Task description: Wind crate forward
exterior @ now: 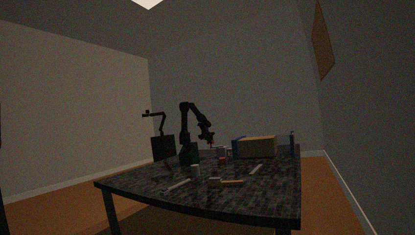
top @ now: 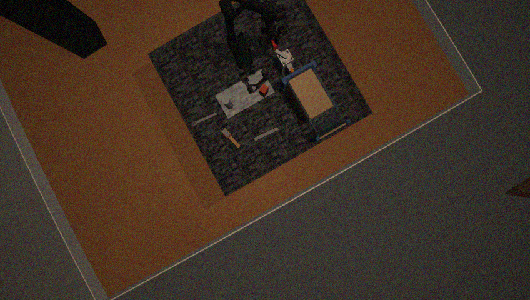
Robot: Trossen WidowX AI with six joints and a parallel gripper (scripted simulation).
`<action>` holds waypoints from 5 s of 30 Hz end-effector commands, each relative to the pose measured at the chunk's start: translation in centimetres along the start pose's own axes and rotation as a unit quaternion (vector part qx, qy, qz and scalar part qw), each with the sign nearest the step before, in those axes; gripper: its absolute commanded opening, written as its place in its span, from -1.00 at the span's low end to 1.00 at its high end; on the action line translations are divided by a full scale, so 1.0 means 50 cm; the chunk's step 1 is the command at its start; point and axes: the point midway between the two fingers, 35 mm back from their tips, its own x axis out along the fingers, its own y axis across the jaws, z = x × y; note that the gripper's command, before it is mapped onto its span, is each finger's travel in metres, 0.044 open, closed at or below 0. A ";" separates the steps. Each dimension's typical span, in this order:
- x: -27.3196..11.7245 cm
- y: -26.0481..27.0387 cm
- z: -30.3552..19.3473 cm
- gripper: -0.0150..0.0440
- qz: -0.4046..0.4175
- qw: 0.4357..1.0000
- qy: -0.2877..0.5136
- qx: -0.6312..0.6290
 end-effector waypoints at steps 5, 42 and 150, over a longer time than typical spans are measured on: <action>0.016 0.041 -0.031 -0.49 0.020 1.000 0.013 0.001; 0.047 0.088 -0.106 -0.49 0.022 1.000 0.015 0.002; -0.140 0.115 -0.269 1.00 0.021 1.000 0.010 -0.010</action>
